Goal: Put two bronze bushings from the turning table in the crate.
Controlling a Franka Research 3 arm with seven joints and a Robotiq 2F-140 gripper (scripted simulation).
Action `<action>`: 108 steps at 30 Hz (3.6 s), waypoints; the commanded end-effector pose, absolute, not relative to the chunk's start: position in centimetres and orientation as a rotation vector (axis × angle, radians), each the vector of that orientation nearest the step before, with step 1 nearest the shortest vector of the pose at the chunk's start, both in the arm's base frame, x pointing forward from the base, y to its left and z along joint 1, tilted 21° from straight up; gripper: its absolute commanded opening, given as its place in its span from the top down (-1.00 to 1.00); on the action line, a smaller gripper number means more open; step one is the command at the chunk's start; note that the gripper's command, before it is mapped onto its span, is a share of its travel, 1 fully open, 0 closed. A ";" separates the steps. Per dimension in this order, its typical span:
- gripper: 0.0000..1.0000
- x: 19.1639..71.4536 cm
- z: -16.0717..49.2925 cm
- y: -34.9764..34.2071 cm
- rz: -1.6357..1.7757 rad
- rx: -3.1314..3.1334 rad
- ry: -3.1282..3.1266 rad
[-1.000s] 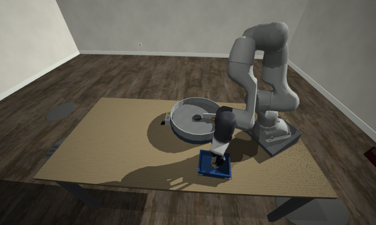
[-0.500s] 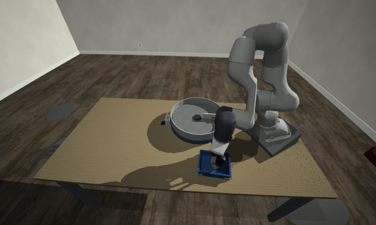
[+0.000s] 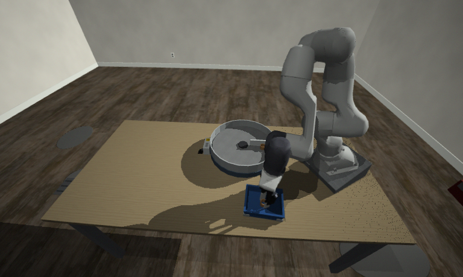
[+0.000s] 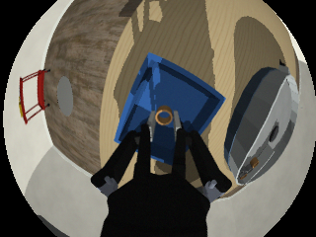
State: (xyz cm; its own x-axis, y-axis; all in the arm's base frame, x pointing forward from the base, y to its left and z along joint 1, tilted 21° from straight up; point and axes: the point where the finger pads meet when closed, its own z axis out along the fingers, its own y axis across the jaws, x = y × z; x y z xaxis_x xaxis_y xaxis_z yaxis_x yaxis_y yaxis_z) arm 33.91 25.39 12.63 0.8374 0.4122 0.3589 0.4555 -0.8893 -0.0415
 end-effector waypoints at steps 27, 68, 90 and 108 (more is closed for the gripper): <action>0.52 33.7 13.8 25.1 -0.523 -2.891 -0.673; 0.52 30.4 23.8 23.0 -0.523 -2.891 -0.673; 0.52 30.4 23.8 23.0 -0.523 -2.891 -0.673; 0.52 30.4 23.8 23.0 -0.523 -2.891 -0.673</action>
State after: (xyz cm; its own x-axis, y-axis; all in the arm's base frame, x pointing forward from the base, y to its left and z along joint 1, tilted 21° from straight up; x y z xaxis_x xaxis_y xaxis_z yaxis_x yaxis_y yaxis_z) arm 30.40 23.02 23.69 0.8436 0.3986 0.3598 0.4430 -0.8953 -0.0469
